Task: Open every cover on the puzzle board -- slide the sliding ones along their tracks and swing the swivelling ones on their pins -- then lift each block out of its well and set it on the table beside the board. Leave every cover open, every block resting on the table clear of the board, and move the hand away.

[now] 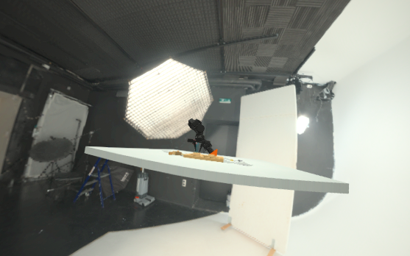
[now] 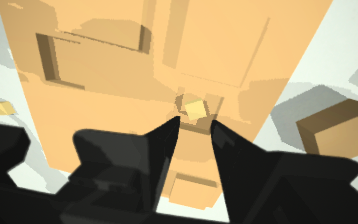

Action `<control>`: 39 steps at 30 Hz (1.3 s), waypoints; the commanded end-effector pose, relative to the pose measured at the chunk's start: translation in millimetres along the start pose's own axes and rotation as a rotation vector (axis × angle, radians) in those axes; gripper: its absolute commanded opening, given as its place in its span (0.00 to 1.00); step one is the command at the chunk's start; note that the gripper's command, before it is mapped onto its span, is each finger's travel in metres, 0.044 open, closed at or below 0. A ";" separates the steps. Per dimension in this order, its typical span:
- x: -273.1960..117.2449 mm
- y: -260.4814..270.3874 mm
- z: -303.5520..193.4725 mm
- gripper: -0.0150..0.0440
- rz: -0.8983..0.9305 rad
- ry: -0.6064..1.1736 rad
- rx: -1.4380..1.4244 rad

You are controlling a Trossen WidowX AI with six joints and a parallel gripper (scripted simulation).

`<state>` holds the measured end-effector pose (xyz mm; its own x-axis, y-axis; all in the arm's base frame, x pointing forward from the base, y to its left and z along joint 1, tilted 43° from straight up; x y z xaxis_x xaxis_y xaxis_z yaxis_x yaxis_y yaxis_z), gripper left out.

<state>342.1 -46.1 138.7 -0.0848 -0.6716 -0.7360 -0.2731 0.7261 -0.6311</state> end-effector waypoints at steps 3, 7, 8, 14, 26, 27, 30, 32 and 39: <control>0.0 -0.7 -0.2 0.50 -0.006 -0.001 -0.003; 1.0 -0.8 -0.2 0.50 -0.006 -0.001 -0.003; 1.6 -0.8 -0.2 0.50 -0.006 -0.001 -0.003; 7.1 -0.8 -0.2 0.50 -0.006 -0.001 -0.003; 18.7 -1.1 -0.4 0.50 -0.006 -0.001 -0.003; 19.7 -1.2 -0.4 0.50 -0.006 -0.001 -0.003; 21.9 -1.3 -0.5 0.50 -0.006 -0.001 -0.003; 22.0 -1.3 -0.5 0.50 -0.007 -0.001 -0.003; 22.5 -1.3 -0.5 0.50 -0.007 -0.001 -0.003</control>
<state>340.1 -61.2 123.6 -0.0827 -0.6721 -0.7358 -0.2717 0.7256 -0.6322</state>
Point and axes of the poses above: the point midway between the two fingers, 35 mm back from their tips, its own x axis out along the fingers, its own y axis across the jaws, z = x × y, the point moved 6 cm from there along -x, back along the fingers, and after that the axes turned 14 degrees about -x, right-handed, at the moved point
